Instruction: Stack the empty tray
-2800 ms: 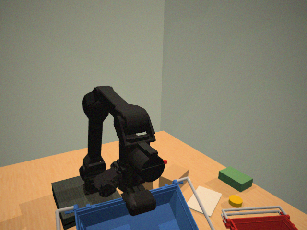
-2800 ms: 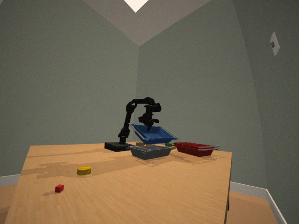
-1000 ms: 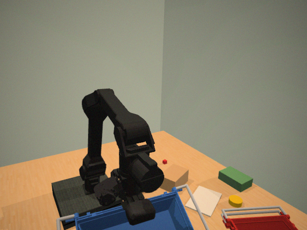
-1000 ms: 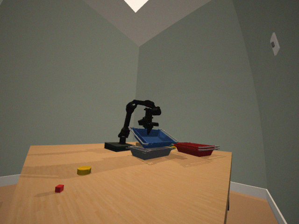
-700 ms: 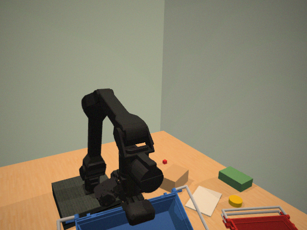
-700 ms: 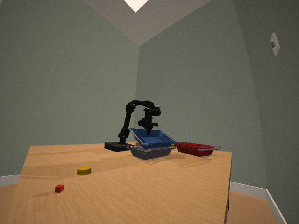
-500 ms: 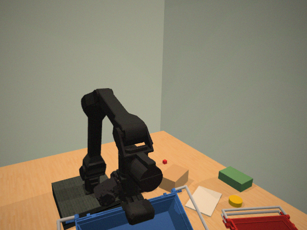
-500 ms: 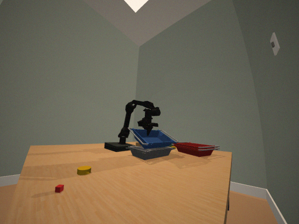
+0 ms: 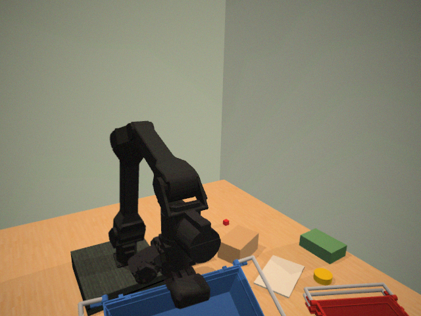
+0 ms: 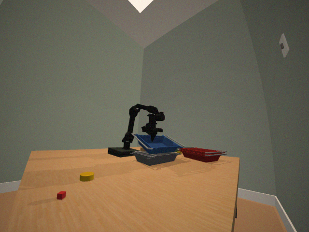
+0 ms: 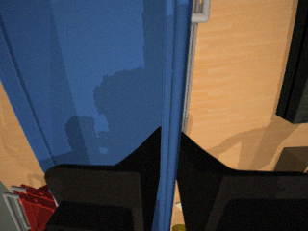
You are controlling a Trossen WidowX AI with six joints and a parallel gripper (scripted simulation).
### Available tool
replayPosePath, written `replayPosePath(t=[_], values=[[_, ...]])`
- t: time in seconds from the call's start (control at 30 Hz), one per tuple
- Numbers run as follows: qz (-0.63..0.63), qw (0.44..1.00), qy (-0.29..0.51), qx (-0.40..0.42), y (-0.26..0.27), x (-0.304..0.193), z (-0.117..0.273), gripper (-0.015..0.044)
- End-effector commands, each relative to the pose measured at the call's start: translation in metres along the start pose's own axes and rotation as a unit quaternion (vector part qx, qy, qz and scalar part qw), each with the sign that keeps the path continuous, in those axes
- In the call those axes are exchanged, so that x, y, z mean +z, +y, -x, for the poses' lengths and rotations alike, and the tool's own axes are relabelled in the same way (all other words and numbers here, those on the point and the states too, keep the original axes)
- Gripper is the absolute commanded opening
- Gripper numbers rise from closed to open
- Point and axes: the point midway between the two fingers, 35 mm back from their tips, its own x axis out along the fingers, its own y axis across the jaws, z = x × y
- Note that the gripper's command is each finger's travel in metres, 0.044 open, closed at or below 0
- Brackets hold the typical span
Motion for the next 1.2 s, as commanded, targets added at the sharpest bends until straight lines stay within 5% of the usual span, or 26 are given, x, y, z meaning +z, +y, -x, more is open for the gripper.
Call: replayPosePath(t=[0.0,1.17], values=[[-0.001,1.0,0.001,0.0,-0.003,0.0,-0.003,0.0],[-0.001,1.0,0.001,0.0,-0.018,0.0,-0.034,0.0]])
